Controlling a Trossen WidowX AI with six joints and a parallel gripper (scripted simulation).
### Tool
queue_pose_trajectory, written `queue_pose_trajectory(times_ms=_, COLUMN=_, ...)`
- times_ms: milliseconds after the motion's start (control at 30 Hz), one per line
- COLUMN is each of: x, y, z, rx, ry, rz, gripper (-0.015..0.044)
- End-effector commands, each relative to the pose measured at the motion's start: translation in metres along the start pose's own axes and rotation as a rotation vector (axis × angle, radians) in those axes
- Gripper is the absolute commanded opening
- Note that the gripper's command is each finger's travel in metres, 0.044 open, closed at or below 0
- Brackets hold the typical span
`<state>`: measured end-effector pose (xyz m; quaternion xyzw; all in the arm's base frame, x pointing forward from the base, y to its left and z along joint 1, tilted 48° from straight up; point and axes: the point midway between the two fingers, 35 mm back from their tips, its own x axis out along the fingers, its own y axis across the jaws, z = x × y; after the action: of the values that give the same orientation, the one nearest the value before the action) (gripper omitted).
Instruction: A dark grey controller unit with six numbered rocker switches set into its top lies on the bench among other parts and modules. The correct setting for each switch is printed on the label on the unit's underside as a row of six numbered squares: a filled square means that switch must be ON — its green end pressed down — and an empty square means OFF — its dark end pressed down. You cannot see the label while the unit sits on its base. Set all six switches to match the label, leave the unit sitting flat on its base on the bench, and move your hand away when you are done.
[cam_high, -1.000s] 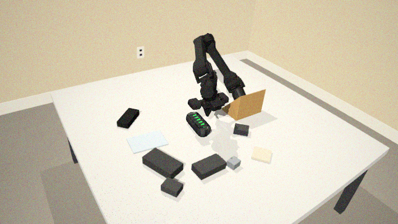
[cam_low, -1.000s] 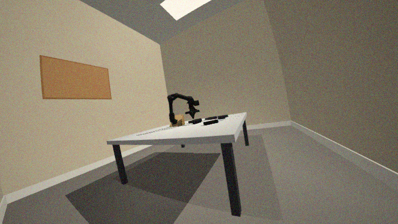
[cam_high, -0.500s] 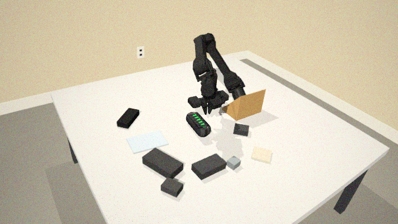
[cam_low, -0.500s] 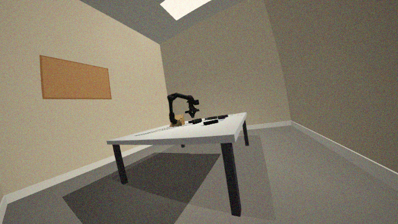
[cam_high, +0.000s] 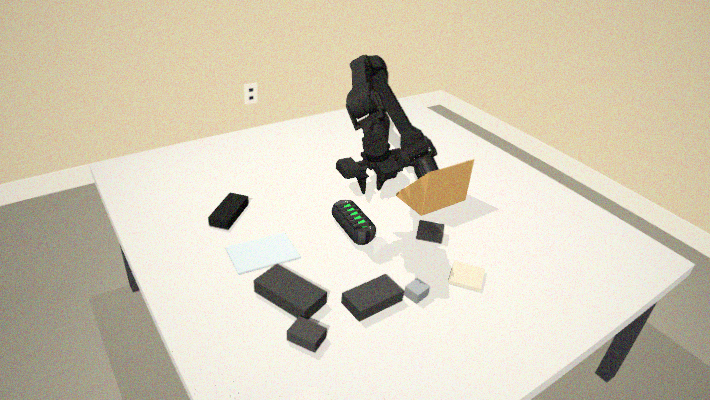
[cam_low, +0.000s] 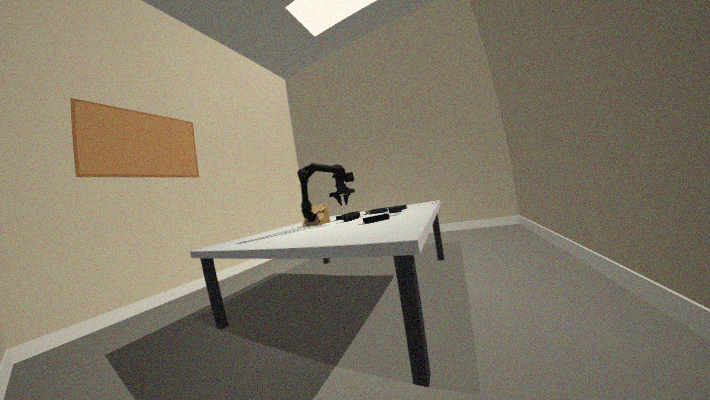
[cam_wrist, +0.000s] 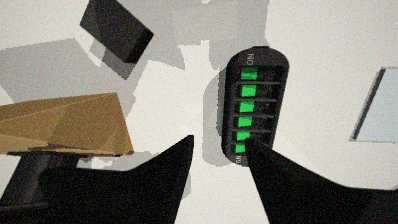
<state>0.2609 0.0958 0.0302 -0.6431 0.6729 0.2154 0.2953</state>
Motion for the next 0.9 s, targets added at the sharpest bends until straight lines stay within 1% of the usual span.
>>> queue_pose_trajectory(times_ms=0, x=-0.0004, y=0.0009, z=0.0003, rx=0.004, ry=-0.002, rz=0.005, gripper=0.0026)
queue_pose_trajectory(times_ms=33, x=-0.0004, y=0.0009, z=0.0003, rx=0.004, ry=-0.002, rz=0.005, gripper=0.0)
queue_pose_trajectory(times_ms=367, x=-0.0004, y=0.0009, z=0.0003, rx=0.004, ry=-0.002, rz=0.005, gripper=0.0)
queue_pose_trajectory(times_ms=867, x=-0.0002, y=0.0001, z=0.0, rx=0.0, ry=0.0, rz=0.001, gripper=0.0394)
